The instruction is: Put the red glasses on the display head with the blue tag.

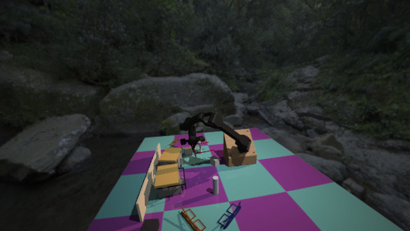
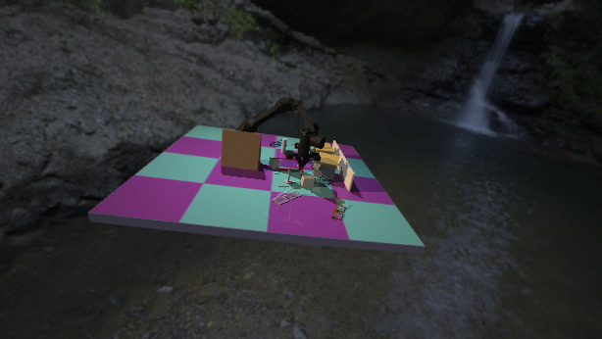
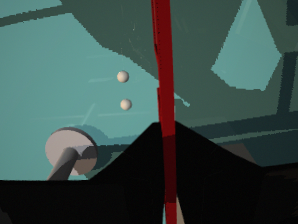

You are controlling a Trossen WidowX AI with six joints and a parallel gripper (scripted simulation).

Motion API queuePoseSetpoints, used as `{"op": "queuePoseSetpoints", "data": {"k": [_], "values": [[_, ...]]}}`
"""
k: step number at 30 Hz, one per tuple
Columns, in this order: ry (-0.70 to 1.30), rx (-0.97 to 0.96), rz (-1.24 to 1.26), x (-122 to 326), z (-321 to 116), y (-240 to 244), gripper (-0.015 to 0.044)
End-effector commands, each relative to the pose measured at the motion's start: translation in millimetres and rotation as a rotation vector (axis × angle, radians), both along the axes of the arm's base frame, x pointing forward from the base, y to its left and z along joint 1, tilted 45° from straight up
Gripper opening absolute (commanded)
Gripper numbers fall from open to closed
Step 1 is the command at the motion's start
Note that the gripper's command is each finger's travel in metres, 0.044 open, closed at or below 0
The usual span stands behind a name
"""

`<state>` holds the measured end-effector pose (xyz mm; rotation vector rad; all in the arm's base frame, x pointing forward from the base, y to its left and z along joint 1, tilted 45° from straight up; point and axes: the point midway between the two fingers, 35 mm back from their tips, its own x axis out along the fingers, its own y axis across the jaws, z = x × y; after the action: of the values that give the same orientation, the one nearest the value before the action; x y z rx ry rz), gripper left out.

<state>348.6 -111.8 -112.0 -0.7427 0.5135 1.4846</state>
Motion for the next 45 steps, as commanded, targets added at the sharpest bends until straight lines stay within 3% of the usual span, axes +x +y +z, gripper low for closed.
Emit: {"op": "queuePoseSetpoints", "data": {"k": [1,31,45], "values": [[-0.005,0.001,-0.003,2,3,2,0.0],[-0.005,0.001,-0.003,4,-3,-6,0.0],[-0.004,-0.002,-0.003,1,37,-50,0.0]]}}
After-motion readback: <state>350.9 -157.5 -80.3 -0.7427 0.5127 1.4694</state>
